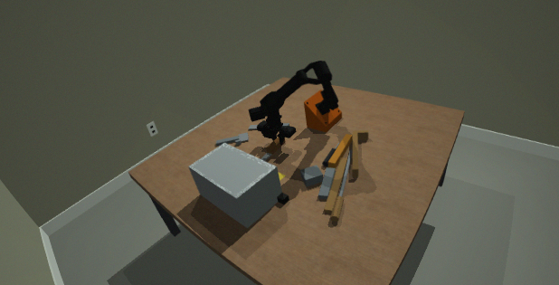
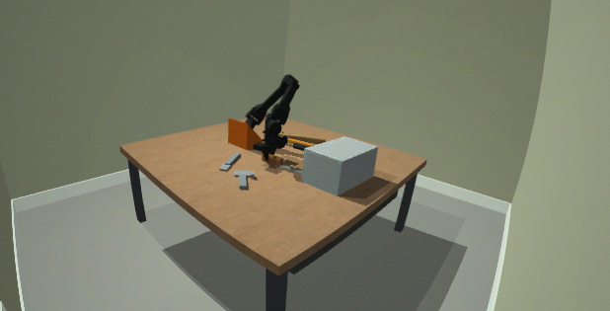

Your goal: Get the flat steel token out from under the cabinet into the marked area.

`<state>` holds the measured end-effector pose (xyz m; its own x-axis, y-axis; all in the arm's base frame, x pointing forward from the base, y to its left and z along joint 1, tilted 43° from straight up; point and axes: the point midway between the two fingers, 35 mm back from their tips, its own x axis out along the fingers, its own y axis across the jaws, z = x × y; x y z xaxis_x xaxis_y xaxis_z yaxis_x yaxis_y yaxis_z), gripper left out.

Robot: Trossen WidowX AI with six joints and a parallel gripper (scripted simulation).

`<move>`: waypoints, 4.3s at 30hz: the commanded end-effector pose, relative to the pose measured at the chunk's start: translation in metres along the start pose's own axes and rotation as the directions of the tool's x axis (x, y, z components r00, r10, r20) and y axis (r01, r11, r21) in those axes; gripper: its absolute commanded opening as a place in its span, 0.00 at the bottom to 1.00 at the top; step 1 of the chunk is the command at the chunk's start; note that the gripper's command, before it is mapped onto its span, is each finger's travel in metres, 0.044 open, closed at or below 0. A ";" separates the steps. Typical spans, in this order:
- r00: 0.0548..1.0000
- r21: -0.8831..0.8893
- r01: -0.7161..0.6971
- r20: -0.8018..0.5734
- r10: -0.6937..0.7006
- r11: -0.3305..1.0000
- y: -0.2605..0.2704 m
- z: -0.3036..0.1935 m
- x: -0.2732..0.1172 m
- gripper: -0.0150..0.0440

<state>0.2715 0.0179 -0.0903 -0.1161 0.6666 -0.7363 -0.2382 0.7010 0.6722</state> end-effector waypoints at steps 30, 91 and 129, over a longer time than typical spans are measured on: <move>1.000 0.003 0.001 -0.002 -0.001 1.000 -0.004 -0.040 0.000 0.25; 1.000 -0.011 0.000 -0.002 0.000 1.000 -0.016 -0.047 -0.001 0.27; 1.000 -0.012 -0.001 -0.001 0.001 1.000 -0.017 -0.001 -0.001 0.25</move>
<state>0.2695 0.0045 -0.1018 -0.1192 0.6687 -0.7339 -0.2476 0.6958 0.6742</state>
